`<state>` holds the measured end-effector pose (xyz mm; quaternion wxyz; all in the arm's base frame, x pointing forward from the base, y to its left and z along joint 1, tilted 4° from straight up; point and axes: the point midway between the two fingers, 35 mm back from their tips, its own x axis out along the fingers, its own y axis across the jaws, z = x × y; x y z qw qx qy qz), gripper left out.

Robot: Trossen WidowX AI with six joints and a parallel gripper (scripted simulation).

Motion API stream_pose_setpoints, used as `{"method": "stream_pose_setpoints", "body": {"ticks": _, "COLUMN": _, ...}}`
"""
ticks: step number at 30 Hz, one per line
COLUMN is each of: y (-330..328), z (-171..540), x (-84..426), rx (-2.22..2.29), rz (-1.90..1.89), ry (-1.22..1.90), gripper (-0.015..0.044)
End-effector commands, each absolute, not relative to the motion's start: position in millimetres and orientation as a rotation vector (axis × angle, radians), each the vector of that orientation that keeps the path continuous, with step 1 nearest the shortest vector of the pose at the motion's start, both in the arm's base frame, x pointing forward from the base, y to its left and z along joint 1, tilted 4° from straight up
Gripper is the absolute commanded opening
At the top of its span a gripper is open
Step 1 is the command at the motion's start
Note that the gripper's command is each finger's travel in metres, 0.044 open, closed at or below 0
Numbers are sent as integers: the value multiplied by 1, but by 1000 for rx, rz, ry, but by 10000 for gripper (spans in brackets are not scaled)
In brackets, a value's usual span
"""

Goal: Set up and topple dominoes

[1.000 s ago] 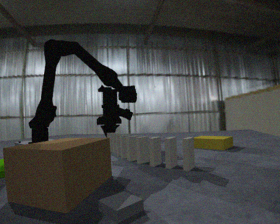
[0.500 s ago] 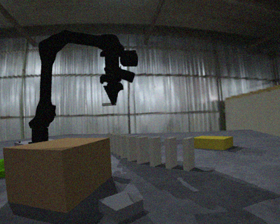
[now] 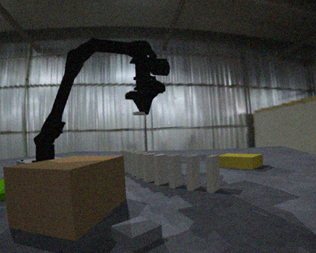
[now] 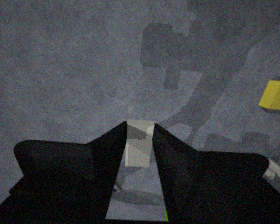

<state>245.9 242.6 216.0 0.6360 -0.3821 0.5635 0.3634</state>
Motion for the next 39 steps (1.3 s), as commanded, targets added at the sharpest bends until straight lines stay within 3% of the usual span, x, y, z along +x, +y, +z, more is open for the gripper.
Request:
{"method": "stream_pose_setpoints", "body": {"ticks": 1, "y": 269, "z": 212, "x": 251, "rx": -1074, "rz": 1004, "ry": 1208, "gripper": 107}}
{"method": "stream_pose_setpoints", "body": {"ticks": 39, "y": 305, "z": 175, "x": 298, "rx": -624, "rz": 1077, "ry": 910, "gripper": 107}}
